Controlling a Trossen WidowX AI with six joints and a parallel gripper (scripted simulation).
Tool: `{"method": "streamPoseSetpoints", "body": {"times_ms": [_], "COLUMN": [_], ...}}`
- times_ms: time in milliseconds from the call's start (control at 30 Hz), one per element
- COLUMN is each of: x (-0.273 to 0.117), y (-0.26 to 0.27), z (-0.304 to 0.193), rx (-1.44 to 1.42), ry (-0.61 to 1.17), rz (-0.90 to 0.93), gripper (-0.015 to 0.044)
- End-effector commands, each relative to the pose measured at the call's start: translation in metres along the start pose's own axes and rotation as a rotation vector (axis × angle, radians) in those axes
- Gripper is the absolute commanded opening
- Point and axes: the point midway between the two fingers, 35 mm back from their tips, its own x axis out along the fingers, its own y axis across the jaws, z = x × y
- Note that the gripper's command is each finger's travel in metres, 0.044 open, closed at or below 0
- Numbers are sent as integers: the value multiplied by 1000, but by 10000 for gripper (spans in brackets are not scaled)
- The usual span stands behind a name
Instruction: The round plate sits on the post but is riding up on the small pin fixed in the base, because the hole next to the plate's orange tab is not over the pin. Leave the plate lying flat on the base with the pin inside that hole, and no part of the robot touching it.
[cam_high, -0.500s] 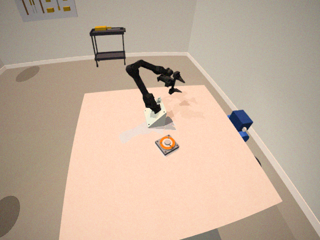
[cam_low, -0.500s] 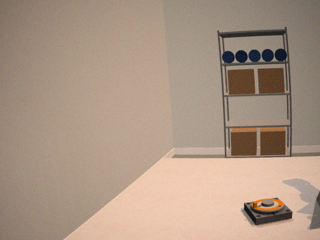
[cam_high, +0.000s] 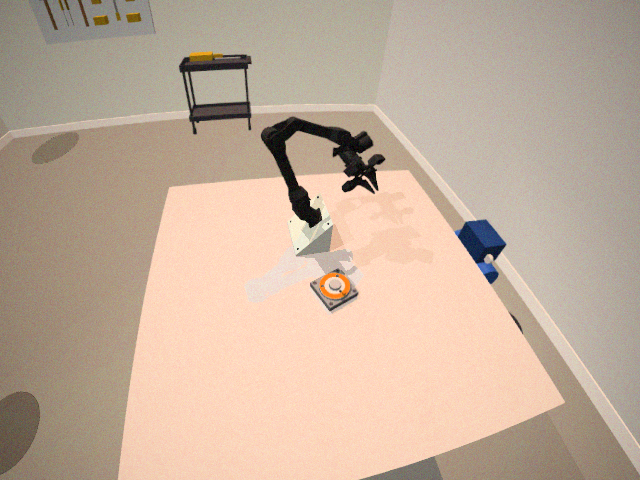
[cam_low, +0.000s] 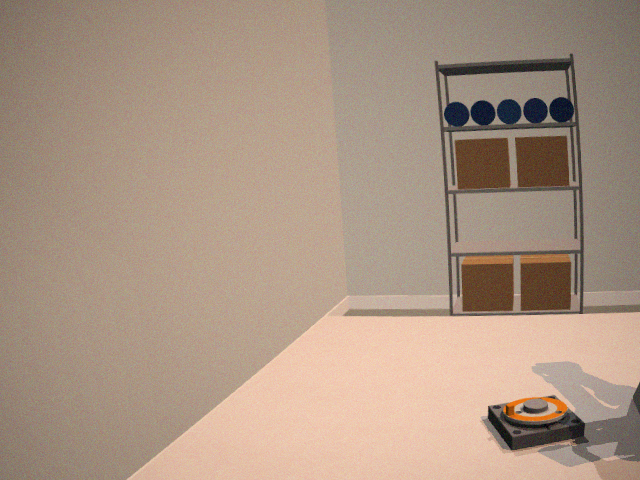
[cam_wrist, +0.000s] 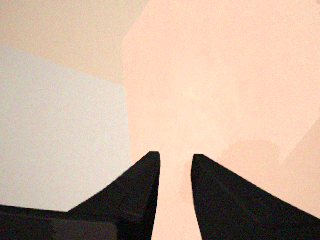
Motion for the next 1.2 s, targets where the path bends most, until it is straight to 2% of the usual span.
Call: {"method": "streamPoseSetpoints", "body": {"times_ms": [0,333,533,633,867,1067,1167], "x": [25,89,140,151,185,217,220], "y": [6,2,-22,-33,-69,-128,-144], "z": [18,70,123,136,175,222,235], "rx": [-73,-254,-383,-390,-481,-583,-600], "ry": [-4,62,181,210,371,626,684], "rz": [-120,-398,-604,-652,-776,-860,-868], "gripper": [0,0,0,0,0,0,0]}}
